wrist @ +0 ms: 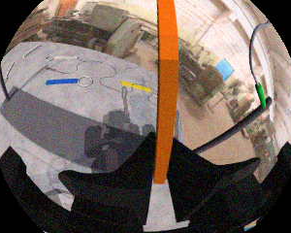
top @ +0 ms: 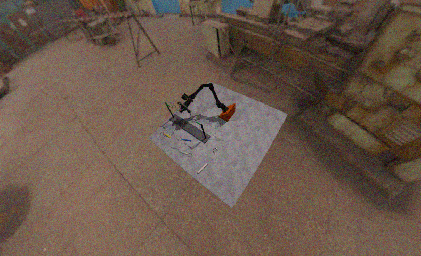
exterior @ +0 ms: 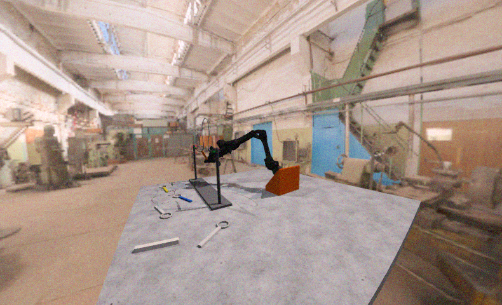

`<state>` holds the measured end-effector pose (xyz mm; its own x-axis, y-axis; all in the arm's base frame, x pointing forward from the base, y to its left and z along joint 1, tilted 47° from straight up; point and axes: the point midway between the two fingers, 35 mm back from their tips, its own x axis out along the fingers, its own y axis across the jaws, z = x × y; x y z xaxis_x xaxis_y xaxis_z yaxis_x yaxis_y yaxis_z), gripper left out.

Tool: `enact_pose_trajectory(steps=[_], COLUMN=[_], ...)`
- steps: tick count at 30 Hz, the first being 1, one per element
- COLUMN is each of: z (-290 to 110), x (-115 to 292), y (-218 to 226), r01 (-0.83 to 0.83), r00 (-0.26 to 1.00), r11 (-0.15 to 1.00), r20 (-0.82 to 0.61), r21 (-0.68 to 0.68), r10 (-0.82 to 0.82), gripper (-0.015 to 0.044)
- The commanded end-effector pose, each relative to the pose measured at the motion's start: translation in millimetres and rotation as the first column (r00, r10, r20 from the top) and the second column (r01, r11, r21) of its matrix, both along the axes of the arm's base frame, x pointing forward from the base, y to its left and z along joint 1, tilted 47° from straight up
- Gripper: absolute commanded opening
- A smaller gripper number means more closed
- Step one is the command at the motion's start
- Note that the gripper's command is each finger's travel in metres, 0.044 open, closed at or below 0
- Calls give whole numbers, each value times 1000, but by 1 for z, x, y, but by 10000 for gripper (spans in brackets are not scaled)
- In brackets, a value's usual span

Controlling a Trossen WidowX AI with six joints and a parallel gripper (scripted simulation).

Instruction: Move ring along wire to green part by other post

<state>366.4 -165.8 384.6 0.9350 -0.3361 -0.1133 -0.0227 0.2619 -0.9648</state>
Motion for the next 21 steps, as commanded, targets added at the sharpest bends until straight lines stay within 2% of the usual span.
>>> enact_pose_trajectory(steps=[1,15,21], z=[-15,-53,-63], x=[1,0,-1], y=[5,25,33], r01=[-10,-16,-17], r00=[1000,998,997], r11=[995,935,908], r20=[-17,-56,-65], r21=[99,355,418], r10=[12,39,48], gripper=[-150,-150,-150])
